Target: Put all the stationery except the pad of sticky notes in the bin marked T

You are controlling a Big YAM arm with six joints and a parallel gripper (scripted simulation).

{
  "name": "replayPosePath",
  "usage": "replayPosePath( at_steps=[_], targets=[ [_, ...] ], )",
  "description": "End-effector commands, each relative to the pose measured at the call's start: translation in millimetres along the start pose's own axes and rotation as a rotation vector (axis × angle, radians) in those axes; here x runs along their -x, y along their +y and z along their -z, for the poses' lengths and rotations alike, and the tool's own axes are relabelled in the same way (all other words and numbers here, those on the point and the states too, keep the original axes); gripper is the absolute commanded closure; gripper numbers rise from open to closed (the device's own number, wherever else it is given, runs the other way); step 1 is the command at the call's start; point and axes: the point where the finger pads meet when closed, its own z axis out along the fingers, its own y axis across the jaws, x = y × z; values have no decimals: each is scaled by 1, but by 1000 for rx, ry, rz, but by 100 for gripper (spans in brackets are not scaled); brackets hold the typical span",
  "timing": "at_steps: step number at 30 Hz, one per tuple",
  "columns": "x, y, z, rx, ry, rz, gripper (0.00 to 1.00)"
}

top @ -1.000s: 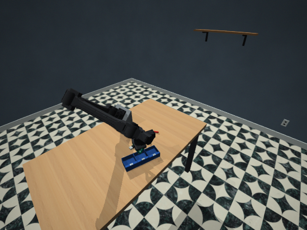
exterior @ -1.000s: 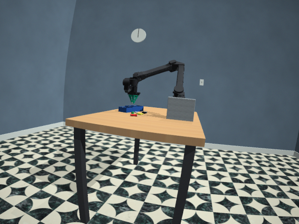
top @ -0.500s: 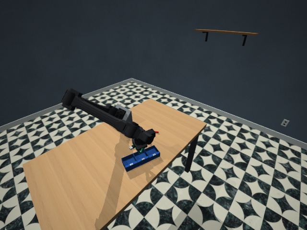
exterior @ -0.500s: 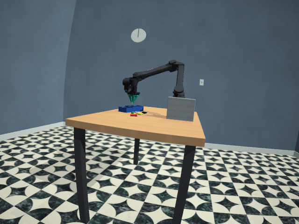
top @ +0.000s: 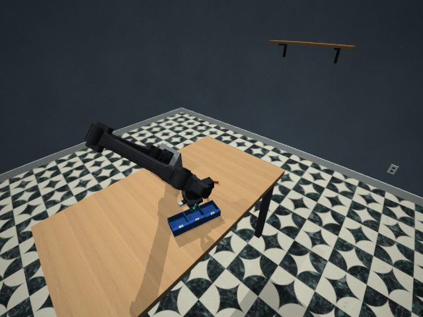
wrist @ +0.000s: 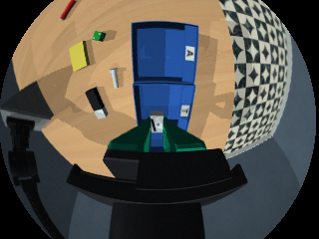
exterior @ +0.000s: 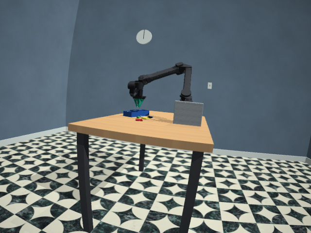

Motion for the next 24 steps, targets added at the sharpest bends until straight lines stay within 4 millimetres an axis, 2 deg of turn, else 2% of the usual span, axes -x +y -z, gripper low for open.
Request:
replayPosePath(
  at_steps=[1,4,6,11,14,24],
  targets=[
    [13,-5,11,-35,-16,-1,89],
    [14,-2,2,-23,-12,25,89],
    [4,-1,-11,-3,-5,4,89],
    [0,-3,-12,-15,-9,-9,89],
    [4,-1,-23,-2,-5,4,89],
    [3,-1,-42,-5,-6,2,89]
  ],
)
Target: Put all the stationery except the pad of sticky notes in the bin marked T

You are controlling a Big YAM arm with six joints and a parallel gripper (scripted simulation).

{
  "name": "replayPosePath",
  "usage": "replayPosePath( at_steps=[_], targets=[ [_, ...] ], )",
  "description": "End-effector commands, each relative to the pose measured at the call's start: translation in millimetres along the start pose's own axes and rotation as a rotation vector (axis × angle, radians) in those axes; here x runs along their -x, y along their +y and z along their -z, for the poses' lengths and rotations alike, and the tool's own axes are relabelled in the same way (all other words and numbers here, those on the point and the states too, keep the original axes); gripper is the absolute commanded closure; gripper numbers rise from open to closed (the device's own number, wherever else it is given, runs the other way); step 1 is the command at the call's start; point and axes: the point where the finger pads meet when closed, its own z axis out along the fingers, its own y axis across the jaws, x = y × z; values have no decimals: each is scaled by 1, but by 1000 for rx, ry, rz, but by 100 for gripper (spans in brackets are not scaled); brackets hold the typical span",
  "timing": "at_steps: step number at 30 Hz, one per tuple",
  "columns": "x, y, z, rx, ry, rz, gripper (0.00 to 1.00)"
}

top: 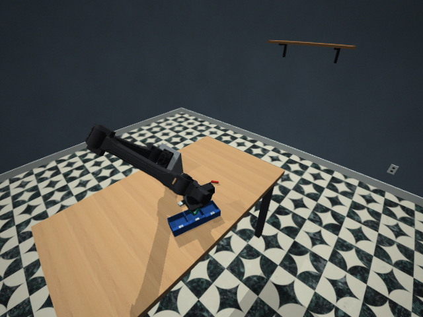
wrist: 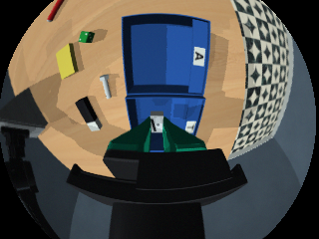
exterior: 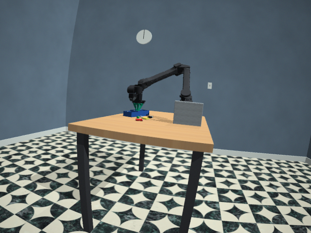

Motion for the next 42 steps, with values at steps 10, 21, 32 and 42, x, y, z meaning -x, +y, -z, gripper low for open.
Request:
replayPosePath(
  at_steps=[10,21,32,42],
  targets=[
    [-5,-3,-15,-13,-7,-1,89],
    [-8,-6,-9,-29,-11,-5,89],
    [-11,-5,-11,-26,-10,-7,70],
    [-12,-5,-12,-25,-10,-9,70]
  ],
)
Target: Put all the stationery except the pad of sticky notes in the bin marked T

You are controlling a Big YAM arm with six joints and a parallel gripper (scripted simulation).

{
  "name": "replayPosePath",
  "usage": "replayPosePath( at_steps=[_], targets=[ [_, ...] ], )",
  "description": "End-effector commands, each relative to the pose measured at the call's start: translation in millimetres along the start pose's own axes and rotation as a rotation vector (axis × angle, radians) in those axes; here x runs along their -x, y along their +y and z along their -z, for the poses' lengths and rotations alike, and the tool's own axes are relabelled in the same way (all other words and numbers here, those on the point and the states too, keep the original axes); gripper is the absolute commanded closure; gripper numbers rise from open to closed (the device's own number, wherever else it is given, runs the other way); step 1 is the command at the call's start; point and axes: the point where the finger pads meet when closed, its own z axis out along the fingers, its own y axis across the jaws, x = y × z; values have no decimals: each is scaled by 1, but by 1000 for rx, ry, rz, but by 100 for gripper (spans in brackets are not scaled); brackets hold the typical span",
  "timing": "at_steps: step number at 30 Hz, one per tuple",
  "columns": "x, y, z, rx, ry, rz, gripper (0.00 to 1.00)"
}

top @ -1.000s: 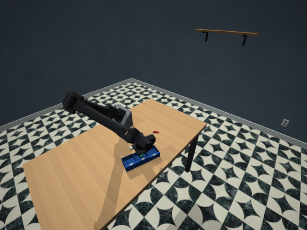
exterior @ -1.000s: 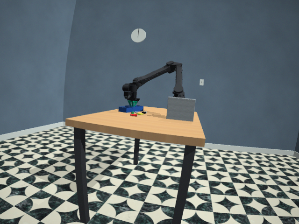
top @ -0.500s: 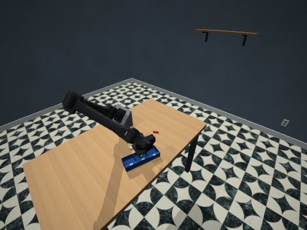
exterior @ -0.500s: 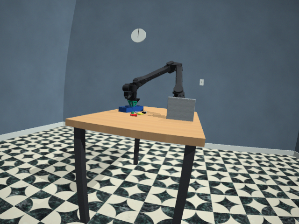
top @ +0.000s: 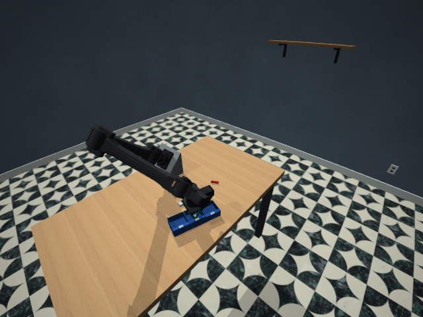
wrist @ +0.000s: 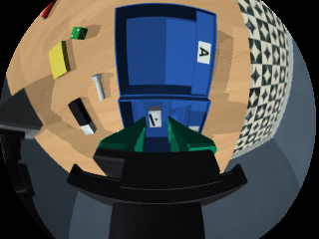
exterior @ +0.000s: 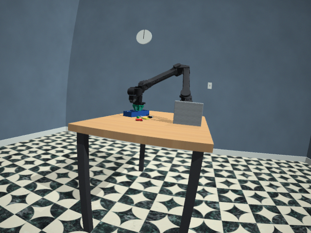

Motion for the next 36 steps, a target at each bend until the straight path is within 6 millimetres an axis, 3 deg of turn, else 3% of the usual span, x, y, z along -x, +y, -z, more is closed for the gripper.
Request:
replayPosePath(
  at_steps=[1,5,8,13,19,26,36],
  targets=[
    [-8,-2,3,-18,-8,-18,70],
    [-8,-2,3,-17,-8,-19,70],
    [2,1,17,-24,-12,0,70],
    [2,1,21,-24,-12,0,70],
    [-2,-17,37,-50,-18,-27,70],
    [-2,-17,46,-50,-18,-27,70],
    [0,-17,50,-44,-16,-21,70]
  ],
)
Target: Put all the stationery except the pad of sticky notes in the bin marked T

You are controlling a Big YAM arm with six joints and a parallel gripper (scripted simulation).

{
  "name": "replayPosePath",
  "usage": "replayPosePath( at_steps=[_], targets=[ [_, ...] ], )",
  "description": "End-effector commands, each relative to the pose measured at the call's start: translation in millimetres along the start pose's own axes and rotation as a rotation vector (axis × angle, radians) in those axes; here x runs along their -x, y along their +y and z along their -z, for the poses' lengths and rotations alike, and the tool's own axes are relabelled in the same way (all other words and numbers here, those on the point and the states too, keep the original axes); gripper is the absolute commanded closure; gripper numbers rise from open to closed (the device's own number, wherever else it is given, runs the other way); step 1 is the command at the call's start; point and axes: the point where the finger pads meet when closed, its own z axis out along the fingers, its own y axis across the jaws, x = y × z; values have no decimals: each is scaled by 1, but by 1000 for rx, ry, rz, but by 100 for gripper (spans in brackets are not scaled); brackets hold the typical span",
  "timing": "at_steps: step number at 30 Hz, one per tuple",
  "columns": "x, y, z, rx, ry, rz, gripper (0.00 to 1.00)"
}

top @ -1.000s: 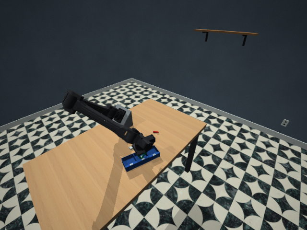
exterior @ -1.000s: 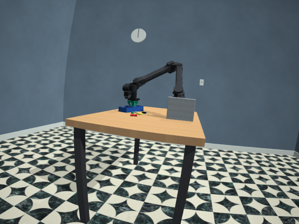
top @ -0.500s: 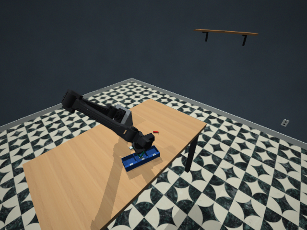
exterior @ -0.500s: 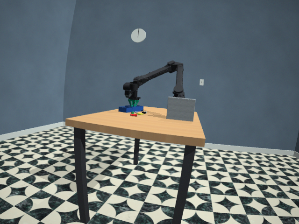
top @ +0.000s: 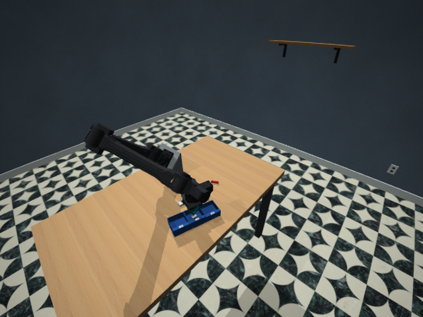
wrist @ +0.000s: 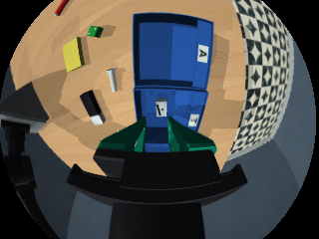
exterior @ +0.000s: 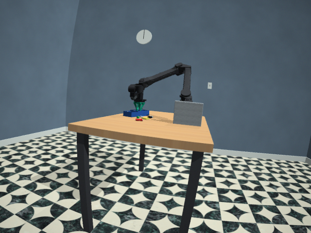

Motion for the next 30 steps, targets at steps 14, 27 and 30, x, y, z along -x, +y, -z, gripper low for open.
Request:
replayPosePath(
  at_steps=[14,27,30],
  targets=[
    [-2,-27,51,-65,-20,-39,70],
    [-2,-25,39,-33,-10,-37,70],
    [-4,-26,38,-33,-10,-41,70]
  ],
)
